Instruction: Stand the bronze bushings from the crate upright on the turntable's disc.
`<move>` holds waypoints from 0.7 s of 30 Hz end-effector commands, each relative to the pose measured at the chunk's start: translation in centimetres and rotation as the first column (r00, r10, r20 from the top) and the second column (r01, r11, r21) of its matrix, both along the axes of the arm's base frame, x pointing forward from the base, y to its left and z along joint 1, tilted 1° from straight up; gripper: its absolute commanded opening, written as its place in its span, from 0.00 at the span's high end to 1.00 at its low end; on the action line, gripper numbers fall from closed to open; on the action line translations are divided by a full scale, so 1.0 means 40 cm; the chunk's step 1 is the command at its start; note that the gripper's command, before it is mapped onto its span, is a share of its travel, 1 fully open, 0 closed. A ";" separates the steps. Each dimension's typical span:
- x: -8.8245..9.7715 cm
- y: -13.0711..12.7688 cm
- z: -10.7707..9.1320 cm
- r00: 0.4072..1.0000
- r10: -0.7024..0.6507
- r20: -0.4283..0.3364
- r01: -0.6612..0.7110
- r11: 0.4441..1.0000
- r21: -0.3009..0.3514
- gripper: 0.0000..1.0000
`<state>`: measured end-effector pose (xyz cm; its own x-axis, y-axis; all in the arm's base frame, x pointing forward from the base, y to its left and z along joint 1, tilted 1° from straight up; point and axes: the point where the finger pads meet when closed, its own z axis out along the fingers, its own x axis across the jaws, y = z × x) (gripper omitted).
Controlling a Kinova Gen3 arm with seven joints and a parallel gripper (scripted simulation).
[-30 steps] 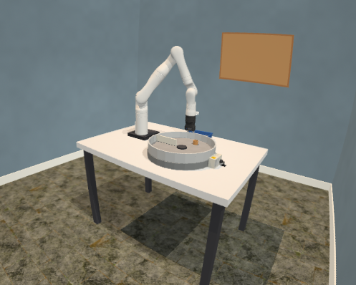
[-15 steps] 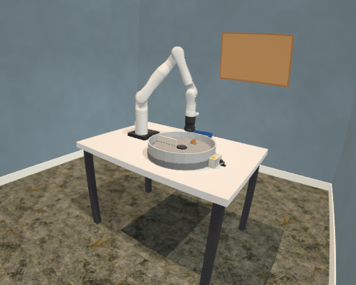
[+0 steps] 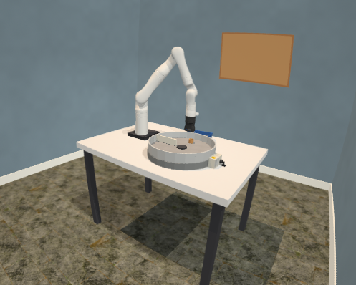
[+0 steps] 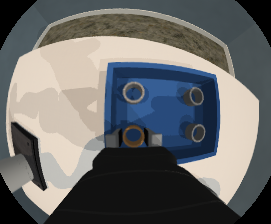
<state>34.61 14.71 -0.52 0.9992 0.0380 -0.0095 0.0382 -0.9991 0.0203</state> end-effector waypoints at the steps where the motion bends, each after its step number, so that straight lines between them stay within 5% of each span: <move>1: 0.001 0.001 0.001 1.000 0.000 0.001 0.000 1.000 0.001 0.24; 11: 0.001 0.001 0.001 1.000 0.000 0.001 0.000 1.000 0.001 0.24; 12: 0.001 0.001 0.001 1.000 0.000 0.001 0.000 1.000 0.001 1.00; 21: 0.001 0.001 0.001 1.000 0.000 0.001 0.000 1.000 0.001 1.00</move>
<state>34.61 14.71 -0.52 0.9992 0.0380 -0.0095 0.0382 -0.9991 0.0203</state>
